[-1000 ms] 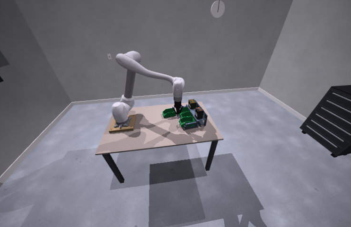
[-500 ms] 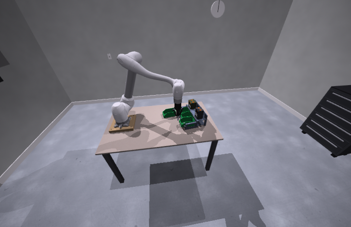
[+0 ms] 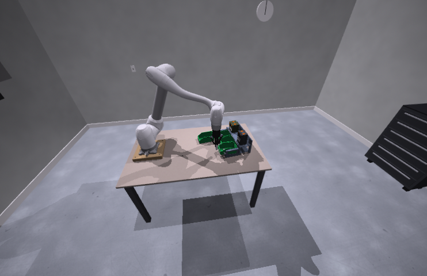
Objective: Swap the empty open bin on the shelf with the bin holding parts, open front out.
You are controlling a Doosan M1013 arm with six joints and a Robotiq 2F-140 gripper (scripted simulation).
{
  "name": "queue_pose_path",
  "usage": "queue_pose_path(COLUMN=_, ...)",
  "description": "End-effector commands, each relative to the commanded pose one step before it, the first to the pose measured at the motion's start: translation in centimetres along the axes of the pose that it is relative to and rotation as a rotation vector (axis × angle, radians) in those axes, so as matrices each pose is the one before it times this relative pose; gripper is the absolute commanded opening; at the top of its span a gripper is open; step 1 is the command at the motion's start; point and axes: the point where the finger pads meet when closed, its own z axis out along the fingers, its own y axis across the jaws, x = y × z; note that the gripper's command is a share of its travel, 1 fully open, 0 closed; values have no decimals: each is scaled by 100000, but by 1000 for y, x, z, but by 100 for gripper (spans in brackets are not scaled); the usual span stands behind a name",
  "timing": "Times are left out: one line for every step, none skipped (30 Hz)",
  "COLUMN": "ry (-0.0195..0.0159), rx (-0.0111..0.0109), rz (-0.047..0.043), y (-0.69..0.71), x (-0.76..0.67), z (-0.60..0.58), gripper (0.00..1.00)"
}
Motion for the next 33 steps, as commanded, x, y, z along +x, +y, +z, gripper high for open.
queue_pose_path(ry=5, rx=-39, rz=-3, y=11, x=-7, z=1313, gripper=10)
queue_pose_path(ry=0, rx=0, rz=0, y=-1, x=-1, z=289, gripper=10)
queue_pose_path(ry=0, rx=0, rz=0, y=-1, x=-1, z=274, gripper=10)
queue_pose_path(ry=0, rx=0, rz=0, y=-1, x=-1, z=260, gripper=10)
queue_pose_path(ry=0, rx=0, rz=0, y=-1, x=-1, z=243, gripper=10)
queue_pose_path(ry=0, rx=0, rz=0, y=-1, x=-1, z=228, gripper=10)
queue_pose_path(ry=0, rx=0, rz=0, y=0, x=-1, z=210, gripper=10)
queue_pose_path(ry=0, rx=0, rz=0, y=-1, x=-1, z=194, gripper=10)
queue_pose_path(ry=0, rx=0, rz=0, y=-1, x=-1, z=176, gripper=10)
queue_pose_path(ry=0, rx=0, rz=0, y=0, x=0, z=0, gripper=10)
queue_pose_path(ry=0, rx=0, rz=0, y=0, x=0, z=0, gripper=10)
queue_pose_path(ry=0, rx=0, rz=0, y=0, x=-1, z=159, gripper=10)
queue_pose_path(ry=0, rx=0, rz=0, y=-1, x=0, z=142, gripper=10)
queue_pose_path(ry=0, rx=0, rz=0, y=-1, x=0, z=125, gripper=10)
queue_pose_path(ry=0, rx=0, rz=0, y=0, x=0, z=108, gripper=10)
queue_pose_path(ry=0, rx=0, rz=0, y=0, x=0, z=92, gripper=10)
queue_pose_path(ry=0, rx=0, rz=0, y=0, x=0, z=76, gripper=10)
queue_pose_path(ry=0, rx=0, rz=0, y=0, x=0, z=62, gripper=10)
queue_pose_path(ry=0, rx=0, rz=0, y=0, x=0, z=48, gripper=10)
queue_pose_path(ry=0, rx=0, rz=0, y=0, x=0, z=36, gripper=10)
queue_pose_path(ry=0, rx=0, rz=0, y=0, x=0, z=25, gripper=10)
queue_pose_path(ry=0, rx=0, rz=0, y=0, x=0, z=16, gripper=10)
queue_pose_path(ry=0, rx=0, rz=0, y=0, x=0, z=8, gripper=10)
queue_pose_path(ry=0, rx=0, rz=0, y=0, x=0, z=3, gripper=10)
queue_pose_path(ry=0, rx=0, rz=0, y=0, x=0, z=0, gripper=10)
queue_pose_path(ry=0, rx=0, rz=0, y=0, x=0, z=0, gripper=10)
queue_pose_path(ry=0, rx=0, rz=0, y=0, x=0, z=0, gripper=10)
queue_pose_path(ry=0, rx=0, rz=0, y=0, x=0, z=0, gripper=10)
queue_pose_path(ry=0, rx=0, rz=0, y=0, x=0, z=0, gripper=10)
queue_pose_path(ry=0, rx=0, rz=0, y=0, x=0, z=0, gripper=10)
queue_pose_path(ry=0, rx=0, rz=0, y=0, x=0, z=0, gripper=10)
queue_pose_path(ry=0, rx=0, rz=0, y=0, x=0, z=0, gripper=10)
queue_pose_path(ry=0, rx=0, rz=0, y=0, x=0, z=0, gripper=10)
